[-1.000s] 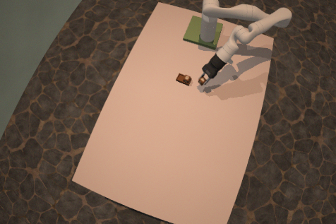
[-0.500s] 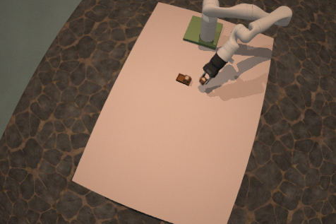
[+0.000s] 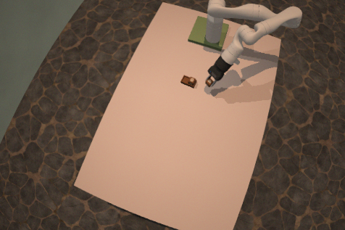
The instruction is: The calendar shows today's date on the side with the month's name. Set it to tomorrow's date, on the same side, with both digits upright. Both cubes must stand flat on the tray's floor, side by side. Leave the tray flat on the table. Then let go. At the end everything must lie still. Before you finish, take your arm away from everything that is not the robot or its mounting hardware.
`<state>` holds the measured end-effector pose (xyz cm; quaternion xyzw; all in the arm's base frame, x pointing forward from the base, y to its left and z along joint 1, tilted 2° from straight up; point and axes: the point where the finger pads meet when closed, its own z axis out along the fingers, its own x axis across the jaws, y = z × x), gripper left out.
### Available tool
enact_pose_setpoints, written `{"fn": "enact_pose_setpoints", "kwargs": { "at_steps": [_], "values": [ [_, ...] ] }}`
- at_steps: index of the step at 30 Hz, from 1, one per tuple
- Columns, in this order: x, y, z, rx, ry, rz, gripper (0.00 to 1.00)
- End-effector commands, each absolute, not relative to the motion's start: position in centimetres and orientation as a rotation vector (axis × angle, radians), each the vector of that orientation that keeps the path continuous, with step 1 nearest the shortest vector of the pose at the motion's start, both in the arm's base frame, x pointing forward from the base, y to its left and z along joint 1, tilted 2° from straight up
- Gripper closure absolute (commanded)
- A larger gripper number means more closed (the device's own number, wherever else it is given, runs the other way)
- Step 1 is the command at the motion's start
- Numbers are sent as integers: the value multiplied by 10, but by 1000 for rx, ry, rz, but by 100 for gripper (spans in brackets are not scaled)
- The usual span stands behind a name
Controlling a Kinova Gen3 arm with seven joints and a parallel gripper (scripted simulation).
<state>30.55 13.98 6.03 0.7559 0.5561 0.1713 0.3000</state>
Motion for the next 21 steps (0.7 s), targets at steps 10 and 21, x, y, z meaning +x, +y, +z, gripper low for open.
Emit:
{"fn": "enact_pose_setpoints", "kwargs": {
  "at_steps": [10,21],
  "values": [
    [313,139,68,2156,1527,403,40],
    [314,139,66,2210,1563,348,40]
  ]
}}
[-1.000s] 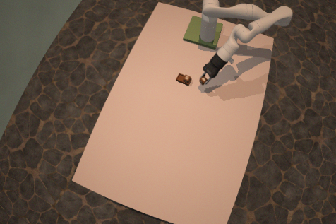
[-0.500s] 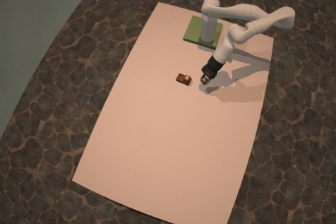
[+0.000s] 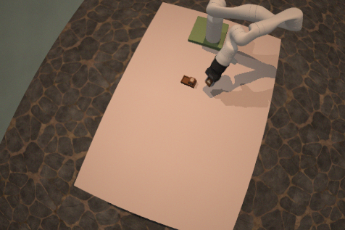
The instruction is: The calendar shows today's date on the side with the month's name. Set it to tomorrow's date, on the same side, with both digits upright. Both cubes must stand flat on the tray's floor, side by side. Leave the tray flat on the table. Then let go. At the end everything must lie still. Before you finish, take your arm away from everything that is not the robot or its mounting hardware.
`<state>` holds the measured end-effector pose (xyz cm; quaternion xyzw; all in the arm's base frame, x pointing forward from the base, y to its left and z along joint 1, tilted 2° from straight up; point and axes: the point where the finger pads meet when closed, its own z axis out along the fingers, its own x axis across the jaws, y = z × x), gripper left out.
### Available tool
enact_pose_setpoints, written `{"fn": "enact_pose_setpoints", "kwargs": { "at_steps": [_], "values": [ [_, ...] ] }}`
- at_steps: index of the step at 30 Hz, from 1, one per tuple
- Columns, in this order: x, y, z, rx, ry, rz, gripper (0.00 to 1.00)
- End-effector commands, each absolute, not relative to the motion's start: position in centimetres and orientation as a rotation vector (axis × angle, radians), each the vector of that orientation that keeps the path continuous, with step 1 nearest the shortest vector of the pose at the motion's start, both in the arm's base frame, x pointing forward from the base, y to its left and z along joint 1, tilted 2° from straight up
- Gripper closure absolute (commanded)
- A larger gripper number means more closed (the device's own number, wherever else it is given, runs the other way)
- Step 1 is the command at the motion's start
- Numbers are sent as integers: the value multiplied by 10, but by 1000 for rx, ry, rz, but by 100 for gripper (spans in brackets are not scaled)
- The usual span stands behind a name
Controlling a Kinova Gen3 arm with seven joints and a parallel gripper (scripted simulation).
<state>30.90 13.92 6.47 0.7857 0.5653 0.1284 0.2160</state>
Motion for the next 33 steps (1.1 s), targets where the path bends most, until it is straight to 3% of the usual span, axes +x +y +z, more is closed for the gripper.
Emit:
{"fn": "enact_pose_setpoints", "kwargs": {
  "at_steps": [1,33],
  "values": [
    [314,138,66,2226,1574,331,40],
    [319,137,70,2530,1780,1,40]
  ]
}}
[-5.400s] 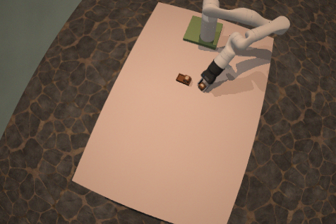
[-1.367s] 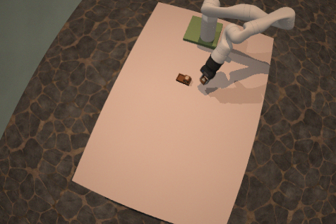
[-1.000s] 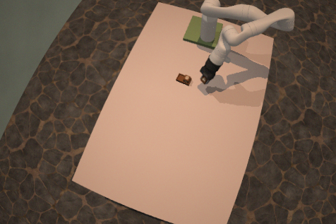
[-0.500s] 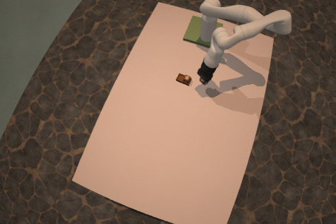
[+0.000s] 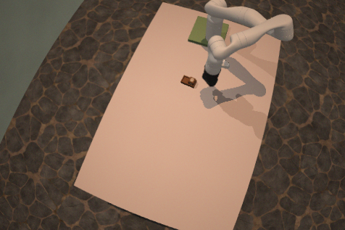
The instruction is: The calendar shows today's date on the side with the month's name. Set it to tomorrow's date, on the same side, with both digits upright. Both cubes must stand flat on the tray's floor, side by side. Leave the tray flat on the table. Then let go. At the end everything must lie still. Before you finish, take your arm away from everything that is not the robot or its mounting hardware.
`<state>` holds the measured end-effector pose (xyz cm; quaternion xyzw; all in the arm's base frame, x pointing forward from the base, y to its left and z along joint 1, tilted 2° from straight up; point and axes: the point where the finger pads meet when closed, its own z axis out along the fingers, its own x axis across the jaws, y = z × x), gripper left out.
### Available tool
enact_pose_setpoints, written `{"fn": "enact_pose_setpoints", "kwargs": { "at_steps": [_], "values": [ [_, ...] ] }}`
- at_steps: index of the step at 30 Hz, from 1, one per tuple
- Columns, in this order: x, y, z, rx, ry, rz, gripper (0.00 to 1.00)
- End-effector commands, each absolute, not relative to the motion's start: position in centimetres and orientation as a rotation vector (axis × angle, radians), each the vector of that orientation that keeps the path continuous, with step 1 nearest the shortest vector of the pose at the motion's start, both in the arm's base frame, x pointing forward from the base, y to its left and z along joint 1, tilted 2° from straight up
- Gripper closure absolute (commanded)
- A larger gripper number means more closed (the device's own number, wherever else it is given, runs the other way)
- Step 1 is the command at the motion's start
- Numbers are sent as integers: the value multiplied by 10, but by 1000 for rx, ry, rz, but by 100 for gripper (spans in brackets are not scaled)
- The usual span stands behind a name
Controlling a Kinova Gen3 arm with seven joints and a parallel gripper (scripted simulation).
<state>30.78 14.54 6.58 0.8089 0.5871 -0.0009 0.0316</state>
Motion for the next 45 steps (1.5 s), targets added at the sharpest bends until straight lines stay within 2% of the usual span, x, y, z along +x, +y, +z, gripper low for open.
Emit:
{"fn": "enact_pose_setpoints", "kwargs": {
  "at_steps": [1,32,45],
  "values": [
    [319,137,70,2536,1784,-5,40],
    [322,136,69,2718,1906,-275,40],
    [324,135,68,2840,1986,-506,40]
  ]
}}
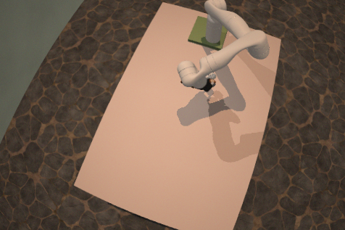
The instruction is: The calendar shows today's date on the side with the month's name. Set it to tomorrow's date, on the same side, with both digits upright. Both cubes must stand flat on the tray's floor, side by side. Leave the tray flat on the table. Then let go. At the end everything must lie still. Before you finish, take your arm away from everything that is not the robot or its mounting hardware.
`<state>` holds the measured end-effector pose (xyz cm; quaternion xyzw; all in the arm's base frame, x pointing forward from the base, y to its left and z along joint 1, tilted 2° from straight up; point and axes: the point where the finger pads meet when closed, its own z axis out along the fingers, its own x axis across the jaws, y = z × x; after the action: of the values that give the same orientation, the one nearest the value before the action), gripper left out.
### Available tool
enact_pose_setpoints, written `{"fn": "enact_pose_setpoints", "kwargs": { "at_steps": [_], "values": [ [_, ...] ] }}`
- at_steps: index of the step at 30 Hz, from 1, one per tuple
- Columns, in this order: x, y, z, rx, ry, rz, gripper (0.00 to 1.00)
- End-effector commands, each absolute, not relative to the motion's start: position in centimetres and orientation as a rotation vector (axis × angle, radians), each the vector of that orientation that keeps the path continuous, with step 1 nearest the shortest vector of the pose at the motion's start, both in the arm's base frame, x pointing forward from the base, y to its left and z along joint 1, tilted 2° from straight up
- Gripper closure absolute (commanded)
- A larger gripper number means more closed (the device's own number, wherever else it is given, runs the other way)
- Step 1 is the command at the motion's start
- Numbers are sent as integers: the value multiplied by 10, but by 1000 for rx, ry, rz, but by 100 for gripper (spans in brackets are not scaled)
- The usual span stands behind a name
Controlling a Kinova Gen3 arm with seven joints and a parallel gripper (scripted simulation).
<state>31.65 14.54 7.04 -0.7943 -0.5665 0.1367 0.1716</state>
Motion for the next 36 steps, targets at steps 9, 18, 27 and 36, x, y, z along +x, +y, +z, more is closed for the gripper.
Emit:
{"fn": "enact_pose_setpoints", "kwargs": {
  "at_steps": [9,18,27,36],
  "values": [
    [325,135,69,-2223,-1552,431,40],
    [325,135,67,-2138,-1491,508,40],
    [327,134,67,-2028,-1411,592,40],
    [327,134,67,-2027,-1410,593,40]
  ]
}}
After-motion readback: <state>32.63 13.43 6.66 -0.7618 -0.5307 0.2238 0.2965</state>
